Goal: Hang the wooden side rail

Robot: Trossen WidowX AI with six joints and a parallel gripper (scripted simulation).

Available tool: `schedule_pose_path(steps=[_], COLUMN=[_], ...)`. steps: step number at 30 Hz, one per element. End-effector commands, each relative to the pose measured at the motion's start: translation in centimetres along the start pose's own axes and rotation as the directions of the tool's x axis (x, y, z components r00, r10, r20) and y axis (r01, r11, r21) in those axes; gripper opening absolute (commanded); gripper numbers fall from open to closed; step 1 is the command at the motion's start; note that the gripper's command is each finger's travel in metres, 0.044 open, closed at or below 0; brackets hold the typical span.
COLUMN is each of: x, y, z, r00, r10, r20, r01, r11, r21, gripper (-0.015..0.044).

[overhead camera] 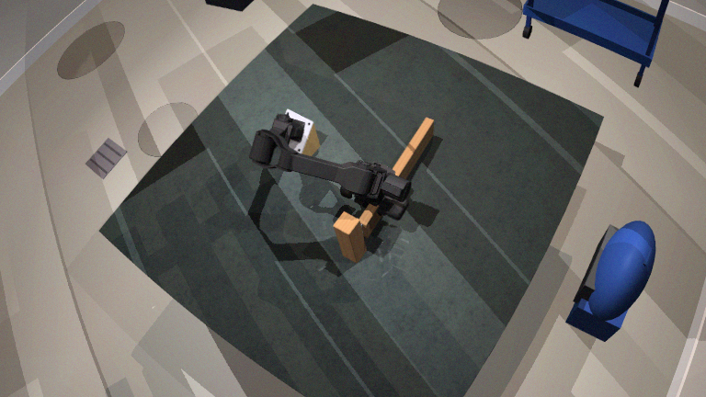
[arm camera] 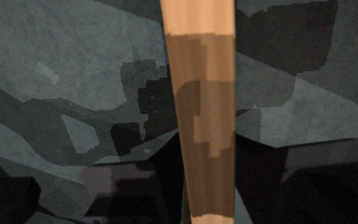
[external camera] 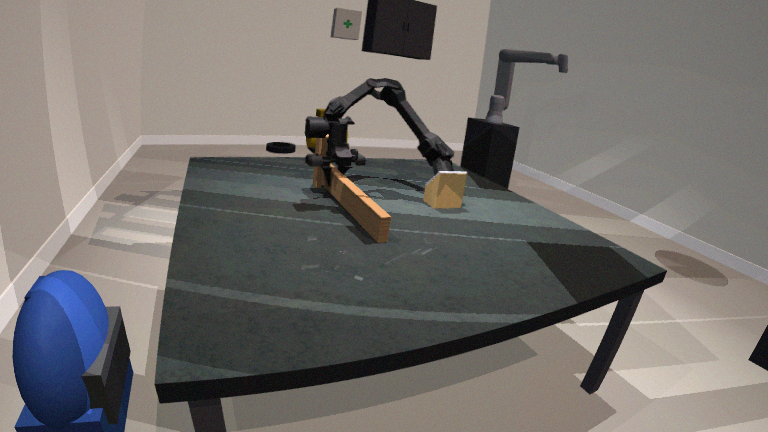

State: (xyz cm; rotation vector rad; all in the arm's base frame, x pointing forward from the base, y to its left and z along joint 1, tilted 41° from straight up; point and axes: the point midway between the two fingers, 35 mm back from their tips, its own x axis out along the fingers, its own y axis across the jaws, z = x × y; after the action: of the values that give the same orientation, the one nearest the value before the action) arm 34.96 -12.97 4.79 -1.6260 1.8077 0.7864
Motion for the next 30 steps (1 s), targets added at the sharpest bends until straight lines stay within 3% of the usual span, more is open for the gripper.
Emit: schedule_pose_path(steps=[1, 30], x=[-0.45, -0.39], y=[-0.03, -0.06], z=[-0.21, -0.54], r00=[1.000, 1.000], r10=[-0.011, -0.011], r20=[0.000, 0.000], r01=[0.011, 0.011], r11=[1.000, 1.000], r21=[0.000, 0.000], gripper=[0.0000, 0.0000])
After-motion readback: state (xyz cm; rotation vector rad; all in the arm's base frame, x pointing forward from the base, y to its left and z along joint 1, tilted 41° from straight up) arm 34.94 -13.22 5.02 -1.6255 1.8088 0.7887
